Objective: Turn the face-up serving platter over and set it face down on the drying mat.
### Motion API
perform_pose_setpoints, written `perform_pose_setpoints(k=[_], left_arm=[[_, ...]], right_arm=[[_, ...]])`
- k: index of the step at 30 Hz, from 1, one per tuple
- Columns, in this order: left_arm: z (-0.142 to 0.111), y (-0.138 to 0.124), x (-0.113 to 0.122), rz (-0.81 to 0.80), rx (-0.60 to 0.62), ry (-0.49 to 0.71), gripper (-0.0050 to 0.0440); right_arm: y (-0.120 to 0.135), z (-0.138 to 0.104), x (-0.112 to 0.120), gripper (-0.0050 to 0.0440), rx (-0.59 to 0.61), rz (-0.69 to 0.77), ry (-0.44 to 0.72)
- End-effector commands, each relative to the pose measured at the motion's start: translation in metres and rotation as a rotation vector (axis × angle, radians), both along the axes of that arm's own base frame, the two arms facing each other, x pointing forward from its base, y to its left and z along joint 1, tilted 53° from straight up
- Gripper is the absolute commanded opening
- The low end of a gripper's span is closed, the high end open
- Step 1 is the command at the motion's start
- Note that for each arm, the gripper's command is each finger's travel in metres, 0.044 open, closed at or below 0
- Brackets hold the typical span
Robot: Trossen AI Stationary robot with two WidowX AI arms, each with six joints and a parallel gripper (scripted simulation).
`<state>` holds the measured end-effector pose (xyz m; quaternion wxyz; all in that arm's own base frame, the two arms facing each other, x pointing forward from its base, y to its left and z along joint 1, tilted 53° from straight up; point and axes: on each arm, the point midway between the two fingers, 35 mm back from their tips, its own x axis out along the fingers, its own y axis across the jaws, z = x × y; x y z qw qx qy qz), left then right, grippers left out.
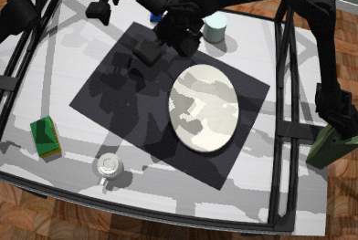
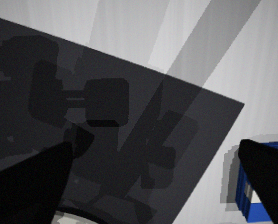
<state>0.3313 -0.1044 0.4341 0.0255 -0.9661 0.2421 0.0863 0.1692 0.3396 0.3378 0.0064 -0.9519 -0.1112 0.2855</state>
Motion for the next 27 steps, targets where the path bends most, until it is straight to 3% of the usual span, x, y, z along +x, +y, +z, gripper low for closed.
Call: perform_pose_setpoints(k=[1,18,21,27], left_arm=[[0.000,0.000,0.000,0.000,0.000,0.000,0.0440],[0.000,0.001,0.000,0.001,0.003,0.000,0.0440],[-0.007,0.008,0.003,0.020,0.048,-0.006,0.0440],[-0.024,-0.010,0.011,-0.042,0.256,-0.121,0.0440]], right_arm=[[0.000,0.000,0.000,0.0440,0.000,0.000,0.000],[0.000,0.000,0.001,0.0440,0.004,-0.005,0.000],[-0.004,0.002,0.020,0.0440,0.067,-0.078,0.004],[-0.030,-0.002,0.061,0.0440,0.303,-0.235,0.100]])
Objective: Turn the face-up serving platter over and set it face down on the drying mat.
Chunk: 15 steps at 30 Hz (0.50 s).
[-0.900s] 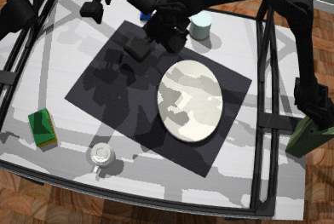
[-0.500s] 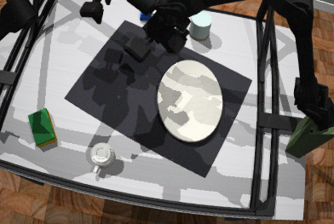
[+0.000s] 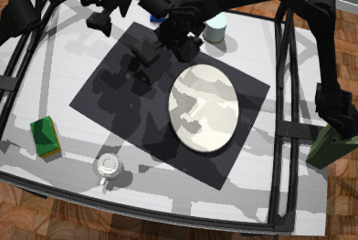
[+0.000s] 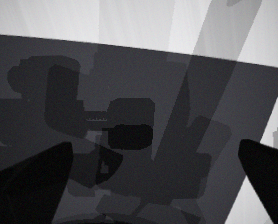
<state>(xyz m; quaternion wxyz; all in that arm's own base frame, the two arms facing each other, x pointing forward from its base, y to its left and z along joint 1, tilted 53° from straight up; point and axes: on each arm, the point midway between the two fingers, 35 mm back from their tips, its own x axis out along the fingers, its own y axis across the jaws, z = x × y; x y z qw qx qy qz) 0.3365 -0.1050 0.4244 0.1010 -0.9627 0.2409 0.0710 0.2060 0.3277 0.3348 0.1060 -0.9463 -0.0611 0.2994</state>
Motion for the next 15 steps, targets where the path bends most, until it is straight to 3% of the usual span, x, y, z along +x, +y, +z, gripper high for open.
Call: perform_pose_setpoints(k=[1,5,7,12,15], left_arm=[[-0.017,-0.013,0.007,-0.040,0.155,-0.074,0.0440],[-0.035,-0.037,0.007,-0.119,0.302,-0.137,0.0440],[-0.035,-0.037,0.007,-0.119,0.302,-0.137,0.0440],[-0.077,-0.086,-0.006,-0.298,0.492,-0.181,0.0440],[-0.088,-0.098,-0.010,-0.341,0.602,-0.245,0.0440]], right_arm=[[-0.023,0.000,0.031,0.0440,0.189,-0.110,0.056],[-0.040,-0.003,0.053,0.0440,0.346,-0.190,0.096],[-0.040,-0.003,0.053,0.0440,0.346,-0.190,0.096],[-0.051,-0.017,0.071,0.0440,0.489,-0.233,0.141],[-0.061,-0.014,0.079,0.0440,0.597,-0.261,0.152]])
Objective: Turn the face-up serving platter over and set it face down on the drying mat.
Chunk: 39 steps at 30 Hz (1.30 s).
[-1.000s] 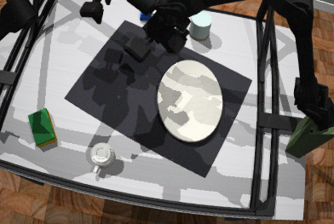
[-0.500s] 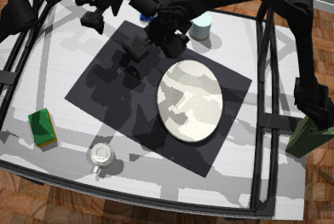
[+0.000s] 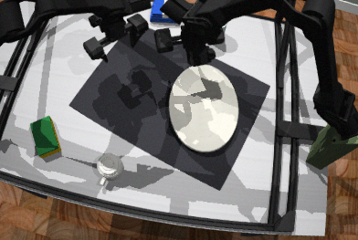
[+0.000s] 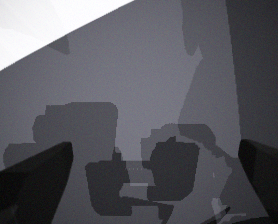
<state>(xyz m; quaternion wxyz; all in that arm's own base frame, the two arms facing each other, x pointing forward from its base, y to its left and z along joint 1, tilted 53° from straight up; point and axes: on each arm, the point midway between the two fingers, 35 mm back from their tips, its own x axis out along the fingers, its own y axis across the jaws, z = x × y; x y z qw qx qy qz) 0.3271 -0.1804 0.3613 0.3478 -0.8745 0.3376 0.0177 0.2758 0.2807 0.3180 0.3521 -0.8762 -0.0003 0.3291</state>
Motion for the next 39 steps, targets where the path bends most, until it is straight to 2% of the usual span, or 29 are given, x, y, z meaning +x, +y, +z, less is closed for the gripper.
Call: perform_pose_setpoints(k=[1,7,9,17,18,20,24,26,32,39], left_arm=[[-0.027,-0.024,-0.001,-0.072,0.169,-0.082,0.0440],[-0.033,-0.020,0.001,-0.066,0.333,-0.219,0.0440],[-0.033,-0.020,0.001,-0.066,0.333,-0.219,0.0440],[-0.041,0.005,0.010,0.003,0.650,-0.436,0.0440],[-0.043,0.008,0.011,0.009,0.688,-0.453,0.0440],[-0.049,0.012,0.011,-0.009,0.718,-0.454,0.0440],[-0.051,0.013,0.014,-0.007,0.854,-0.555,0.0440],[-0.051,0.013,0.014,-0.007,0.854,-0.555,0.0440],[-0.056,0.014,0.016,-0.001,1.055,-0.686,0.0440],[-0.070,0.008,0.009,-0.031,1.311,-0.815,0.0440]], right_arm=[[-0.016,0.005,0.012,0.0440,0.186,-0.033,-0.008],[-0.030,0.012,0.016,0.0440,0.360,-0.079,0.000],[-0.030,0.012,0.016,0.0440,0.360,-0.079,0.000],[-0.052,0.024,0.017,0.0440,0.655,-0.135,0.026],[-0.057,0.026,0.019,0.0440,0.689,-0.149,0.020],[-0.083,0.033,0.038,0.0440,0.734,-0.226,-0.045],[-0.114,0.048,0.049,0.0440,0.897,-0.274,-0.086],[-0.114,0.048,0.049,0.0440,0.897,-0.274,-0.086],[-0.159,0.070,0.054,0.0440,1.108,-0.308,-0.166],[-0.203,0.095,0.036,0.0440,1.320,-0.269,-0.275]])
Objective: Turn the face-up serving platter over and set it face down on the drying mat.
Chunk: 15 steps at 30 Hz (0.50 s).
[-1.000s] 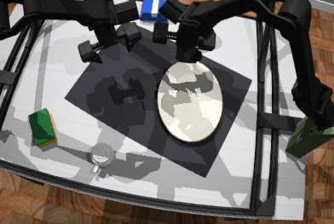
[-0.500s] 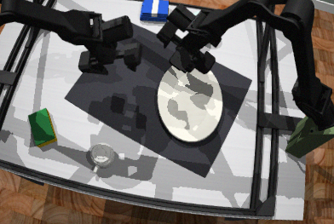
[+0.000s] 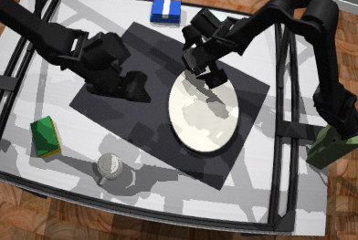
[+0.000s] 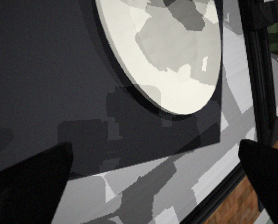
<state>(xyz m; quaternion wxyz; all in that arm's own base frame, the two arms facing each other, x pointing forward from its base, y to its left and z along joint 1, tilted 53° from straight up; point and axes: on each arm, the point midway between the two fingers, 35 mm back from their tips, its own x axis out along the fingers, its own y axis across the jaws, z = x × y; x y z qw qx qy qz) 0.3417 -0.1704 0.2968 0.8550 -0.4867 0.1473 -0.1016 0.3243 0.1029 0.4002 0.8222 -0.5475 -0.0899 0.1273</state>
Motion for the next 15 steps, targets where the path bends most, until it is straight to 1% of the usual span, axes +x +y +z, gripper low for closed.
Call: perform_pose_setpoints(k=[1,2,4,10,15], left_arm=[[-0.008,-0.003,-0.007,-0.003,0.173,-0.107,0.0440],[-0.010,-0.003,-0.008,-0.003,0.209,-0.123,0.0440],[-0.010,-0.003,-0.008,-0.003,0.209,-0.123,0.0440],[-0.023,-0.007,-0.017,-0.001,0.430,-0.216,0.0440],[-0.032,-0.008,-0.025,0.004,0.604,-0.282,0.0440]], right_arm=[[-0.031,0.015,-0.016,0.0440,0.137,0.006,-0.113],[-0.036,0.018,-0.019,0.0440,0.157,0.006,-0.132],[-0.036,0.018,-0.019,0.0440,0.157,0.006,-0.132],[-0.064,0.033,-0.047,0.0440,0.252,0.017,-0.263],[-0.078,0.039,-0.072,0.0440,0.292,0.036,-0.355]])
